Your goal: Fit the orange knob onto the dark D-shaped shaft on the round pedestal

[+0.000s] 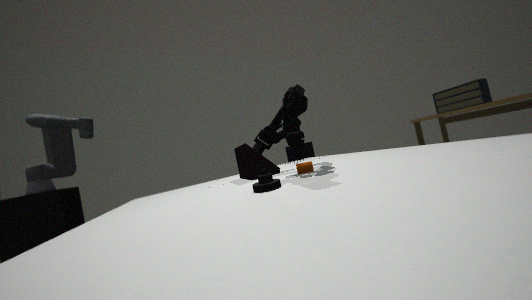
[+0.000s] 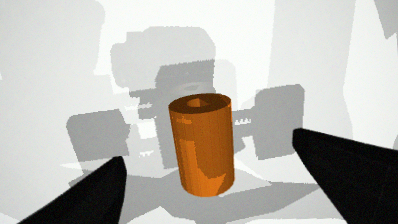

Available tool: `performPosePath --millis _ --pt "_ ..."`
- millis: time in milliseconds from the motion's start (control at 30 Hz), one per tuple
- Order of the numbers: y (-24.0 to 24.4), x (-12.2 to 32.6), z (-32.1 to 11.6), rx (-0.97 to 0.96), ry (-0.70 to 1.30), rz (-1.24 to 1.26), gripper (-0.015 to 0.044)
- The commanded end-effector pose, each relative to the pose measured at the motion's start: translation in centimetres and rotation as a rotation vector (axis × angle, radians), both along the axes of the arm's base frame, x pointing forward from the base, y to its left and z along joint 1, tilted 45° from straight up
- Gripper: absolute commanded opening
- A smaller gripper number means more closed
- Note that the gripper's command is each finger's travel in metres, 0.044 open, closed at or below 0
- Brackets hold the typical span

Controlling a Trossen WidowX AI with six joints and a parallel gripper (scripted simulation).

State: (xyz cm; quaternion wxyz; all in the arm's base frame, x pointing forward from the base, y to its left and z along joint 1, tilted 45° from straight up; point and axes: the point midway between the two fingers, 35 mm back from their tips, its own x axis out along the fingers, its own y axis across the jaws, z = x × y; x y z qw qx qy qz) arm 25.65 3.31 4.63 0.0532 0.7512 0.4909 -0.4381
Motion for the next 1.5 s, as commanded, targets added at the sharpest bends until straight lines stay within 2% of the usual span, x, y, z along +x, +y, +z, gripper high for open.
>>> performPosePath --millis 0,900,1167,1467 --pt "0.4 0.1 -0.5 0.005 0.005 -0.003 0.0440" --pt "3.2 0.6 -3.3 0.007 0.004 -0.003 0.0440" --pt "3.2 0.6 -3.3 0.007 0.004 -0.003 0.0240" --pt "3.2 0.6 -3.3 0.007 0.004 -0.003 0.0233"
